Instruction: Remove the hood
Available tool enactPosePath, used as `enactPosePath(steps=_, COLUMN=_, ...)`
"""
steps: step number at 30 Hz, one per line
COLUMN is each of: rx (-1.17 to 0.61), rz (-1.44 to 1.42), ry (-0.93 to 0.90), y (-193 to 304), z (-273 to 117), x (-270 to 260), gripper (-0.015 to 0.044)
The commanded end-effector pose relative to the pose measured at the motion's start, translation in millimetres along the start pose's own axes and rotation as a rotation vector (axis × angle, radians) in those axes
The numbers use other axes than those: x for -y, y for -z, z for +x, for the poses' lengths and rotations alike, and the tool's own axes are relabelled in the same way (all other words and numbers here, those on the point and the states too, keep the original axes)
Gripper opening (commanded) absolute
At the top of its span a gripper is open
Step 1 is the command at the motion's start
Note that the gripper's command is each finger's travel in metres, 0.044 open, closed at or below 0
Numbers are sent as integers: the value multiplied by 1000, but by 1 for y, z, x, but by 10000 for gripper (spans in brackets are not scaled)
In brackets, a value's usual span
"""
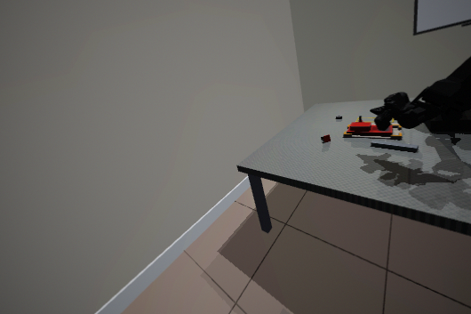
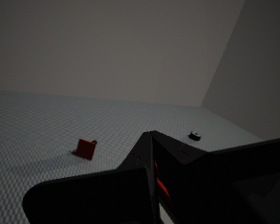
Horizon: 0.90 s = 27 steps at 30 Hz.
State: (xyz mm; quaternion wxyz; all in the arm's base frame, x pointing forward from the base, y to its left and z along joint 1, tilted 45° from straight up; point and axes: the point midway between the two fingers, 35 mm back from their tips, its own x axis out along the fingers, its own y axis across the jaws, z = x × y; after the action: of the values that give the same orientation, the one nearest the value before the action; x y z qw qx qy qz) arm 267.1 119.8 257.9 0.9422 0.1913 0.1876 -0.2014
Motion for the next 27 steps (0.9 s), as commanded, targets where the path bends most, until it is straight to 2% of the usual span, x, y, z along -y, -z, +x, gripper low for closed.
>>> enactPosePath(steps=1, rx=-7, rz=-8, ry=4, y=1, z=1, x=0, gripper=26)
enactPosePath(steps=10, rx=-407, rz=-345, ry=123, y=44, z=66, x=19, gripper=263)
enactPosePath(steps=17, rx=-697, rz=-406, ry=116, y=68, z=103, x=41, gripper=440)
enactPosePath(steps=22, rx=-939, rz=-440, ry=42, y=85, z=124, x=58, gripper=440)
enactPosePath(steps=27, rx=-1167, rz=-408, ry=-109, y=98, z=143, x=76, gripper=440)
